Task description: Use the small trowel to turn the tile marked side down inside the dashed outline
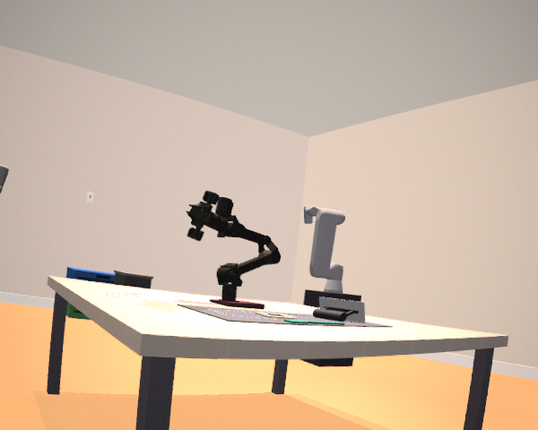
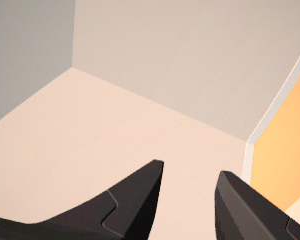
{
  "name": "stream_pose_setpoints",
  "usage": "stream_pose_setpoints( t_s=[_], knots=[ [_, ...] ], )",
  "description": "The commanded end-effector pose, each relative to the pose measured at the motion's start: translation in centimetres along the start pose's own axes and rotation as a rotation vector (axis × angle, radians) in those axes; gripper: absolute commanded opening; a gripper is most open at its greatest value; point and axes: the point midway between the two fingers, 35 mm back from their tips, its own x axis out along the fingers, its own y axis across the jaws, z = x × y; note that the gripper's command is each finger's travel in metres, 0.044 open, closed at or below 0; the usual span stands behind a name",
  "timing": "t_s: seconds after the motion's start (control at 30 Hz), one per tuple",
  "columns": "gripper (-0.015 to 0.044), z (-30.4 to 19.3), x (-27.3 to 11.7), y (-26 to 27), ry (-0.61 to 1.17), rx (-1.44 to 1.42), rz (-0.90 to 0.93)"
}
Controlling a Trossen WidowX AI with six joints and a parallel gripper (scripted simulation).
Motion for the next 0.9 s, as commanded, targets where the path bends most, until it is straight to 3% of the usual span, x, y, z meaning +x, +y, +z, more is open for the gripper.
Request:
stream_pose_setpoints(
  t_s=[0.0,0.47,0.87],
  knots=[
    [0.01,-1.5,0.9,0.2,0.079,0.05,-0.047],
    [0.01,-10.6,3.4,0.2,0.451,0.194,-0.305],
    [0.01,-20.5,1.8,0.5,0.772,0.199,-0.554]
  ],
)
